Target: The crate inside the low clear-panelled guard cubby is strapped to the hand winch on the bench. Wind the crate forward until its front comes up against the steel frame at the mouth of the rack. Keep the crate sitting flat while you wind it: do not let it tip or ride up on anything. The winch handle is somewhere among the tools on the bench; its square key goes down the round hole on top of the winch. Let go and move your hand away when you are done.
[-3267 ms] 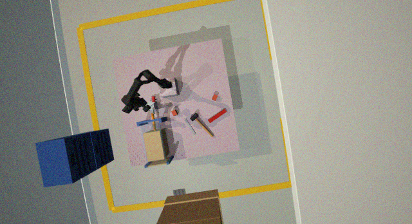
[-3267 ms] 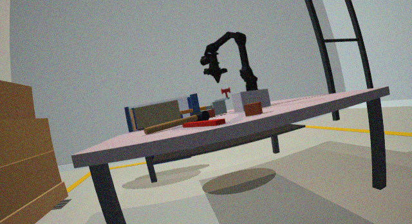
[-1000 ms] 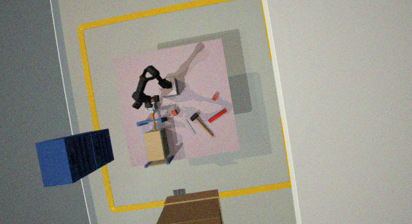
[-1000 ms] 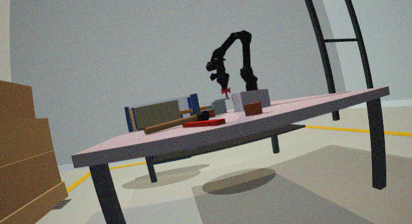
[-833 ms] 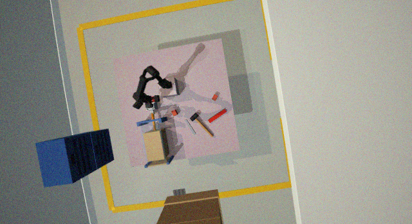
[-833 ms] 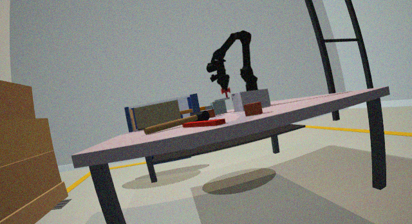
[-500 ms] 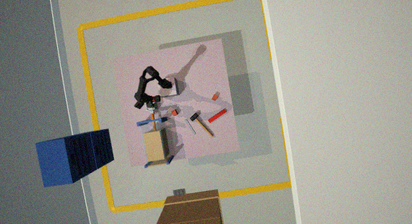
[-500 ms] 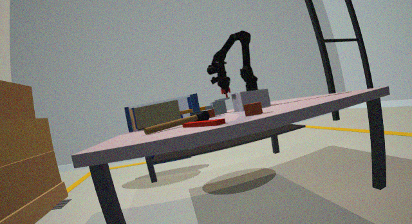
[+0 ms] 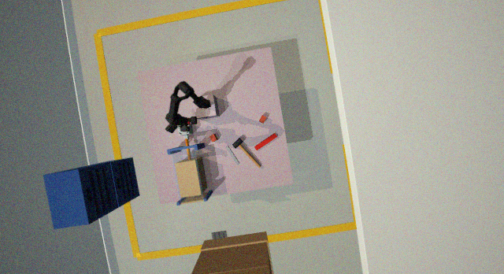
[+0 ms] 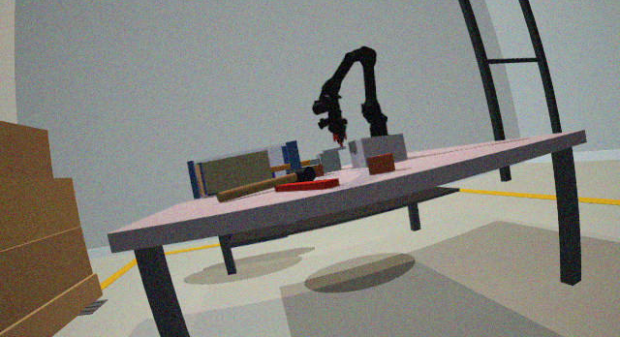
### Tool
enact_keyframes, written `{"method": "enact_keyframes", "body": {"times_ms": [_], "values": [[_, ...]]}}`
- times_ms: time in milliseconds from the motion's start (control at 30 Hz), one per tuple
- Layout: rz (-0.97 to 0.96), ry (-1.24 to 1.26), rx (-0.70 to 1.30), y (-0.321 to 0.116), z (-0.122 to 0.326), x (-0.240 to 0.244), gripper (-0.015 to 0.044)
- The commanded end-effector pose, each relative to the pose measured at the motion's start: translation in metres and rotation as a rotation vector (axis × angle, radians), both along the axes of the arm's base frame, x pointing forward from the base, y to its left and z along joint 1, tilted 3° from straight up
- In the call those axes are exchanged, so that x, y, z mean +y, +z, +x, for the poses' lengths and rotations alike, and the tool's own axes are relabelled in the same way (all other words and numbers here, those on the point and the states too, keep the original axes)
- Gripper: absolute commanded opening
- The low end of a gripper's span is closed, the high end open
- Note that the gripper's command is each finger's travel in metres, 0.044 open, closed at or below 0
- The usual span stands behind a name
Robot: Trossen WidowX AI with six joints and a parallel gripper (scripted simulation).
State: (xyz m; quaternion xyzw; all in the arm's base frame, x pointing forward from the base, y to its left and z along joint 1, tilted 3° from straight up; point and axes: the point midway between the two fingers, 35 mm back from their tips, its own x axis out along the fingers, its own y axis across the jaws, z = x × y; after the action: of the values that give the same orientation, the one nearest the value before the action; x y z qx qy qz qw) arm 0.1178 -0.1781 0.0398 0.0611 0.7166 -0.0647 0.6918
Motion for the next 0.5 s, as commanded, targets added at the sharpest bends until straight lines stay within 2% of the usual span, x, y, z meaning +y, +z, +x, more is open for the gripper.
{"method": "enact_keyframes", "body": {"times_ms": [0, 267, 467], "values": [[-0.001, 0.0, -0.001, 0.0005, 0.0, 0.0, 0.023], [-0.001, 0.0, -0.001, 0.0005, 0.0, 0.0, 0.002], [-0.001, 0.0, -0.001, 0.0005, 0.0, 0.0, 0.0]]}}
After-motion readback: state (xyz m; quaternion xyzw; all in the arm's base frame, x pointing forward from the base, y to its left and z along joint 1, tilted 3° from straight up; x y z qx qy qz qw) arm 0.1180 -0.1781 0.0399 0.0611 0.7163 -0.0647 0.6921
